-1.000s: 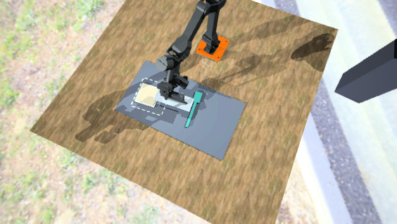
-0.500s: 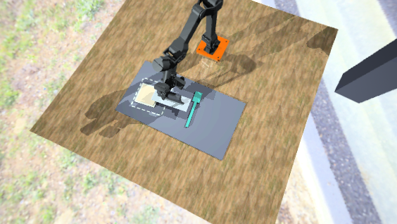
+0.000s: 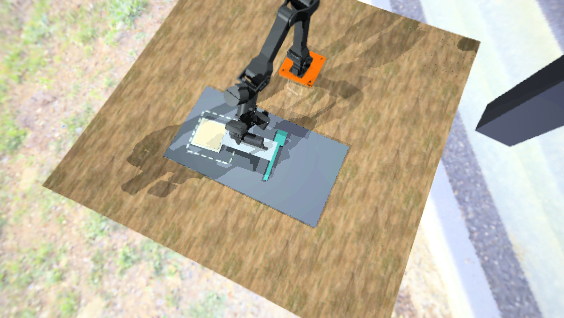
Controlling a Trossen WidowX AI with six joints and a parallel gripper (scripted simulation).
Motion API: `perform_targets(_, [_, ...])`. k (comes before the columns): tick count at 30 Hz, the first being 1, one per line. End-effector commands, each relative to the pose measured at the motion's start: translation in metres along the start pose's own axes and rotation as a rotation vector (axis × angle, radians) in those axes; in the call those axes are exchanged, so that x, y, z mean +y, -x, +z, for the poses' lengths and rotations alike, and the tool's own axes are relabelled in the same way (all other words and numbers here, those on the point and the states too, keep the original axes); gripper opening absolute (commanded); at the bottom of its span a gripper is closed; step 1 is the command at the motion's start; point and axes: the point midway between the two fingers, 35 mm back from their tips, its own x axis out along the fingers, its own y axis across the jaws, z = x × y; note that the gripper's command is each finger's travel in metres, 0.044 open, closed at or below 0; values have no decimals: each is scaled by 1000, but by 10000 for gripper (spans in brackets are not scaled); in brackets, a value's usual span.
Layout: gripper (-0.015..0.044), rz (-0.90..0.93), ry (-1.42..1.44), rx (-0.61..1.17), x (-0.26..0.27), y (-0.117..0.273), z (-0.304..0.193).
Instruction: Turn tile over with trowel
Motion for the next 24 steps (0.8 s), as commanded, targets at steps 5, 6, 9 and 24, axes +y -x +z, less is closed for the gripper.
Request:
perform_targets(5, [0,-32,4,2,-26,21,34])
perform_targets(6, [0,-32,5,1,-28,23,39])
perform_targets(9, [0,-33,6,-2,-33,30,52])
perform_targets(24, [0,-36,7,-6,-39,41,71])
